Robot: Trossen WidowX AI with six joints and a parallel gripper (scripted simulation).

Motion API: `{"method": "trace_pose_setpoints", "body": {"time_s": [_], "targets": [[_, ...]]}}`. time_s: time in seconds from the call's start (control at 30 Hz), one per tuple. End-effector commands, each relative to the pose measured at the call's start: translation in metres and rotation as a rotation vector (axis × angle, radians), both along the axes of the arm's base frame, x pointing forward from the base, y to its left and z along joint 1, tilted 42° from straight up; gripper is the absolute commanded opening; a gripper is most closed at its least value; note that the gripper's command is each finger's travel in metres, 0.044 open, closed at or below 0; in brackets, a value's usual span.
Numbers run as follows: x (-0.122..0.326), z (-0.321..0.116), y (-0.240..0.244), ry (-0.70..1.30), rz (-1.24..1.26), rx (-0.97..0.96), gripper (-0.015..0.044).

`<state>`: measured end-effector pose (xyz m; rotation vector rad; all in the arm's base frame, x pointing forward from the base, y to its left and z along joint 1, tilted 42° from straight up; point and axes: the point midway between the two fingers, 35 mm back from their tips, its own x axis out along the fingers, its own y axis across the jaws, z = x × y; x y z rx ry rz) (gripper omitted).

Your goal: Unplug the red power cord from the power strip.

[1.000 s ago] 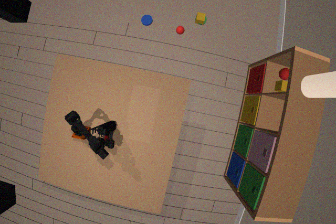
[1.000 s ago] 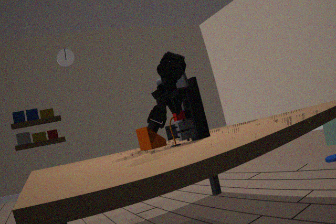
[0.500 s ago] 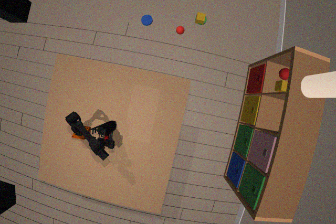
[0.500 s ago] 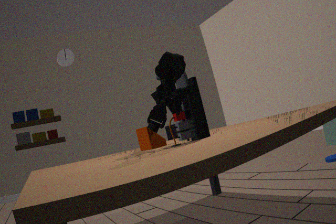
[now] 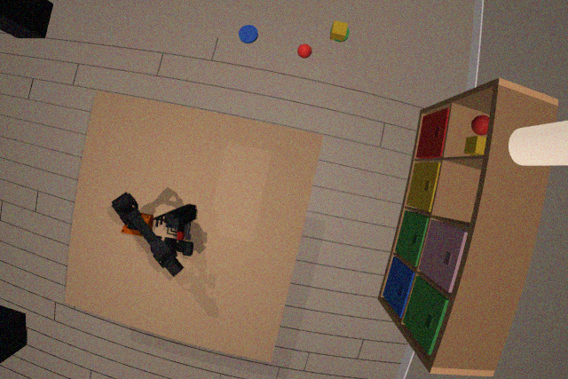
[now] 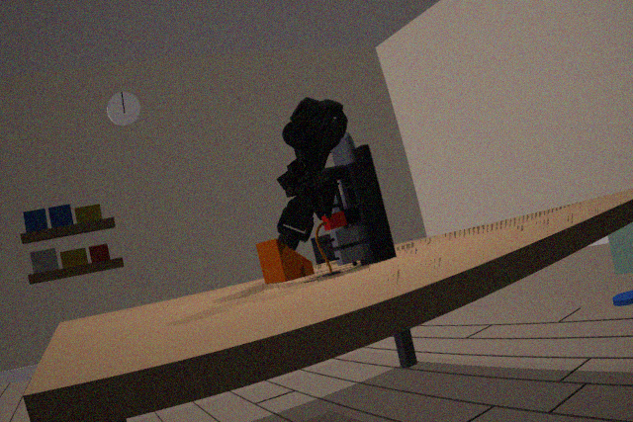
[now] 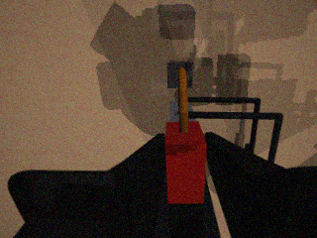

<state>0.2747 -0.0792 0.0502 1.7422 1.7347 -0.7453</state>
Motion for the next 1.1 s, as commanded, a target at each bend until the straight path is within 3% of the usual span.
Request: {"method": "trace_pose_setpoints", "body": {"time_s": [0.0, 0.03, 0.23, 1.07], "targets": [[-0.004, -0.015, -0.026, 0.016, -0.027, -0.034, 0.0000], [-0.004, -0.016, -0.027, 0.016, -0.027, -0.034, 0.0000], [-0.002, -0.008, -0.016, 0.005, -0.012, -0.035, 0.0157], [-0.002, 0.005, -0.012, 0.016, -0.027, -0.029, 0.0160]]}}
